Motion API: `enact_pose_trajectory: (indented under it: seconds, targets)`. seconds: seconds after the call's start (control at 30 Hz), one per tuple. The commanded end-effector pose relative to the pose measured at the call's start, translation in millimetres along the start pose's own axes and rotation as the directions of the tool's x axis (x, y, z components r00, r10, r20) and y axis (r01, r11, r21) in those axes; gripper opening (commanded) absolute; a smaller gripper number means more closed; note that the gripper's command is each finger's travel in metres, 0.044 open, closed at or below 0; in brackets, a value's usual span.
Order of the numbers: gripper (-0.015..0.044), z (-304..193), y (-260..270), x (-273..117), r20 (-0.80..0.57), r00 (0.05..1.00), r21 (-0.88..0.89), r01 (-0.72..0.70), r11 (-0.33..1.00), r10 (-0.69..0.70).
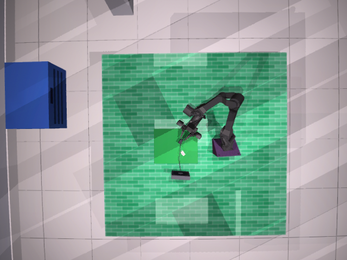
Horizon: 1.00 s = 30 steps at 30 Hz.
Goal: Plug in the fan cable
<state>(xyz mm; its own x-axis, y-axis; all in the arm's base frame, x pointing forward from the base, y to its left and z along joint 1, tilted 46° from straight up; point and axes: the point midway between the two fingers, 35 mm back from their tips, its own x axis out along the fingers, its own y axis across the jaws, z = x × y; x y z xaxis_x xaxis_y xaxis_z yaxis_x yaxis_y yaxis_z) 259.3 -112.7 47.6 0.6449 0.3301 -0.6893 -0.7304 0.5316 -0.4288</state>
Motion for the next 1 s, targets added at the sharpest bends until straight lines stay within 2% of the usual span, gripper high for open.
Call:
enact_pose_trajectory:
  seconds: [0.0,0.93,0.97]
  targets:
    - [0.014,4,-5,-11,-0.001,1.0,-0.014,0.012,1.0,-0.012]
    - [0.014,39,1,-88,-0.001,1.0,-0.016,0.015,1.0,-0.015]
    - [0.0166,39,1,-88,-0.002,1.0,-0.014,0.012,1.0,-0.012]
